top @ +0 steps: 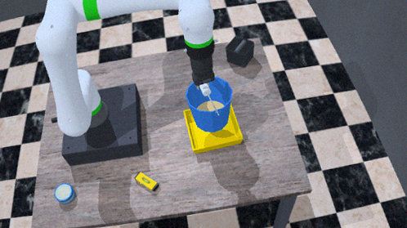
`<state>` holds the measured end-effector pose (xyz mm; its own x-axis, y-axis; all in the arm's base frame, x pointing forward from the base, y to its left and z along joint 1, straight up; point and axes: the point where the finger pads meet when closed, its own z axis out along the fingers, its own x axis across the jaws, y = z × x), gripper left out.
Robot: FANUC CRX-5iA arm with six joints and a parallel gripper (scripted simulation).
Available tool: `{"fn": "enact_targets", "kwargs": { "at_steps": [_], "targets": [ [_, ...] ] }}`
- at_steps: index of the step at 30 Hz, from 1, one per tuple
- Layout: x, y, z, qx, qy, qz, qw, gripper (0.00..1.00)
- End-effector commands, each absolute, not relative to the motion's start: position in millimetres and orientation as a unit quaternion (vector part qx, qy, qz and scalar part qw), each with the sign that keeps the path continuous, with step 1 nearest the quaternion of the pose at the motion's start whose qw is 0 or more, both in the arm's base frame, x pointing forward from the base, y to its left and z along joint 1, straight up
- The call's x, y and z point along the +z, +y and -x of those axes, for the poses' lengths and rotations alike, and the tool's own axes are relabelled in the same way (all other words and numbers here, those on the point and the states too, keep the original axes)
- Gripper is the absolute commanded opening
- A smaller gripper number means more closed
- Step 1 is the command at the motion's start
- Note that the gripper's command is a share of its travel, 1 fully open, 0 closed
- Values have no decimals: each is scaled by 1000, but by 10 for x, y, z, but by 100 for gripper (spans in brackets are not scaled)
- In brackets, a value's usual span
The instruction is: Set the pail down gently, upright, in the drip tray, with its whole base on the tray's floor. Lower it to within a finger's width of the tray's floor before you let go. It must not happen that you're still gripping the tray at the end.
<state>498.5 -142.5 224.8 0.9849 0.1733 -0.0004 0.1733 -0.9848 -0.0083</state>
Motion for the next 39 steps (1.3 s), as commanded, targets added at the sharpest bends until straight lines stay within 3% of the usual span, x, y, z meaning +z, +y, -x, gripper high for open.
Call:
{"fn": "enact_targets", "kwargs": {
  "at_steps": [1, 39],
  "targets": [
    [2262, -1429, -4989, -1, -87, 996, 3, 0],
    [2101, -1428, -4989, -1, -87, 996, 3, 0]
  ]
}}
